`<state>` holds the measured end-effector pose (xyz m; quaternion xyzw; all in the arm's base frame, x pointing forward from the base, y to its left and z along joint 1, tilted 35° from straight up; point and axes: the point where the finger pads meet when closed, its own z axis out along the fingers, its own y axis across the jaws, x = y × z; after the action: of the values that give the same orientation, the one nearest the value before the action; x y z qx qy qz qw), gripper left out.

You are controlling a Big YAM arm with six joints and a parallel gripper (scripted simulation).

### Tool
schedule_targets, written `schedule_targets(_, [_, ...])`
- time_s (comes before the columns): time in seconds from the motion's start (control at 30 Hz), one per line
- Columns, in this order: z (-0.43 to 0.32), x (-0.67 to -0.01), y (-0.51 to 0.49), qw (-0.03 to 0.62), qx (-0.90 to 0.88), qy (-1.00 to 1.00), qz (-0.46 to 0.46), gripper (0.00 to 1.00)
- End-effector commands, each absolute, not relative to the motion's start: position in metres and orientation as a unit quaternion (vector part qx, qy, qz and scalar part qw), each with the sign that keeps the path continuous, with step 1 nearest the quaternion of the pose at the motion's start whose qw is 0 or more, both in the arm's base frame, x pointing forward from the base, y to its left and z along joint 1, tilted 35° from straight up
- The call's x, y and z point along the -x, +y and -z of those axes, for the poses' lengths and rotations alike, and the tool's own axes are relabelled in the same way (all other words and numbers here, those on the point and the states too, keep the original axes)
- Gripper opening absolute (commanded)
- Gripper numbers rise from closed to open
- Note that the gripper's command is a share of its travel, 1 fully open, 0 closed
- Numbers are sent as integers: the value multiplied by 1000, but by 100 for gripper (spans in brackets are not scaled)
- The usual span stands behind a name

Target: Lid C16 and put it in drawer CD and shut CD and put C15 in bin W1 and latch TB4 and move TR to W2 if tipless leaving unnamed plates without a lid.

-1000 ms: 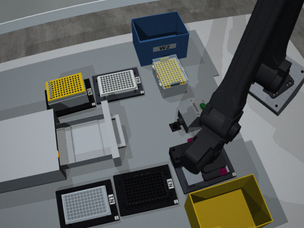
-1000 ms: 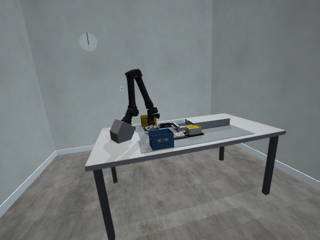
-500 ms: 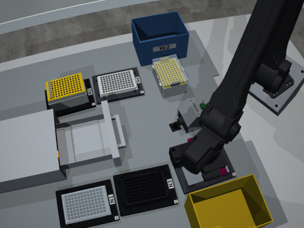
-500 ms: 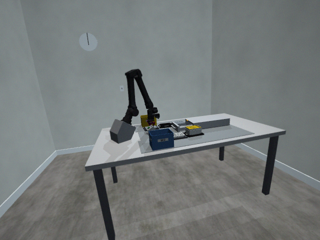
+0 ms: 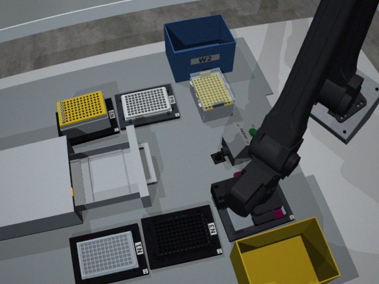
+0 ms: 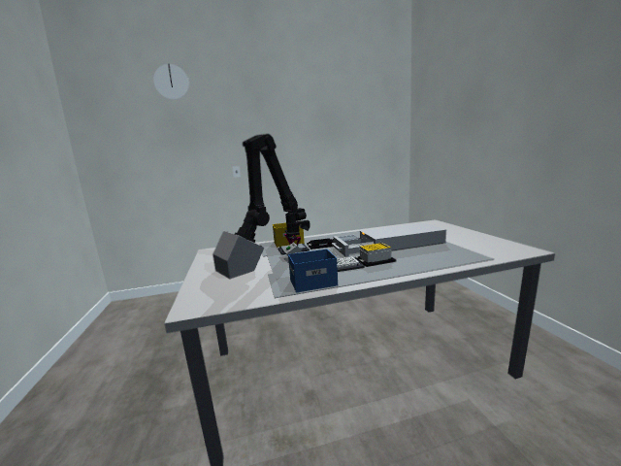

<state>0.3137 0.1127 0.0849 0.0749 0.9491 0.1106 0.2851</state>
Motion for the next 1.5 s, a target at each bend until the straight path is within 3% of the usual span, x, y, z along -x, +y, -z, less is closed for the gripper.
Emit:
schedule_targets(0.0, [-82,-315,111,282,-75,950,-108,0])
schedule_targets(1.47, [-118,-315,116,302,-74,943,-120,0])
